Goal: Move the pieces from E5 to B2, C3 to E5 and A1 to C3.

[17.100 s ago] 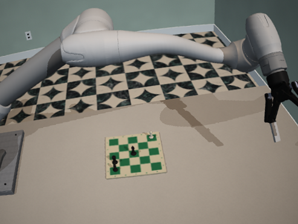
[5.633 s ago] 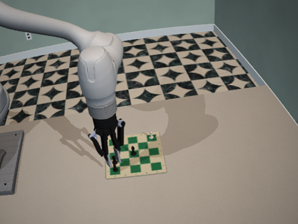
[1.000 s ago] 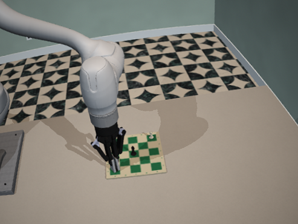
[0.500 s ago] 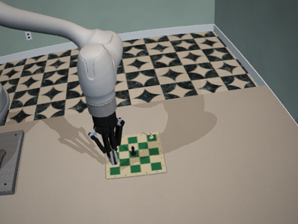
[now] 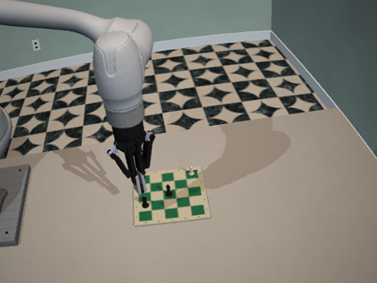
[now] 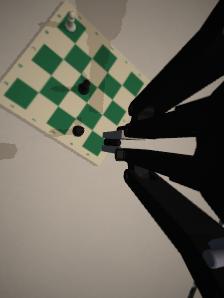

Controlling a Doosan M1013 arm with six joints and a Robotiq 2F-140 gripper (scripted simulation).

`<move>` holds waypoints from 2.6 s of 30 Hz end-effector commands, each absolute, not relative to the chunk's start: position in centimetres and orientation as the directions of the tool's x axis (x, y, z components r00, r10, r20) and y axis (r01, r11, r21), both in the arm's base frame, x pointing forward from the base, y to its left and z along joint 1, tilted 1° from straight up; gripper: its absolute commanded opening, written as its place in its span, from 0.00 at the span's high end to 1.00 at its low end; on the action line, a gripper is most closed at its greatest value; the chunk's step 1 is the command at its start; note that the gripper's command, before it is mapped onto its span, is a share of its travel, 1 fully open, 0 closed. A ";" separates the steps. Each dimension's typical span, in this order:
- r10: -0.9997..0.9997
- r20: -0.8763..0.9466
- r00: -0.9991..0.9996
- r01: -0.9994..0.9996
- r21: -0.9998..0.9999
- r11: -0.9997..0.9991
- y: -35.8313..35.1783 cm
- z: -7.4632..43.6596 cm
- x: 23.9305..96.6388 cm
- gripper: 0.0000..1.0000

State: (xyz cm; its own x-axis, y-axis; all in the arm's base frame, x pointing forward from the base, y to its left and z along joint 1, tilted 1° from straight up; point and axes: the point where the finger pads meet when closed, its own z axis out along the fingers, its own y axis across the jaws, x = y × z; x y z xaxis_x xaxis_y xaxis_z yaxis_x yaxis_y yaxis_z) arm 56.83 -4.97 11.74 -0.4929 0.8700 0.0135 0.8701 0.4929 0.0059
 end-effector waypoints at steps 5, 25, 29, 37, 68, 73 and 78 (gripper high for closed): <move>0.860 0.014 -0.511 0.860 0.006 0.511 -4.3 11.8 57.8 1.00; 0.708 0.011 -0.706 0.708 0.009 0.706 6.1 12.0 68.0 1.00; 0.708 0.011 -0.706 0.708 0.009 0.706 6.1 11.9 68.0 1.00; 0.708 0.012 -0.706 0.708 0.009 0.706 6.1 10.9 68.0 1.00; 0.708 0.012 -0.706 0.708 0.009 0.706 6.2 2.4 68.0 1.00; 0.708 0.012 -0.706 0.708 0.009 0.706 6.2 2.4 68.0 1.00; 0.708 0.012 -0.706 0.708 0.009 0.706 6.2 2.4 68.0 1.00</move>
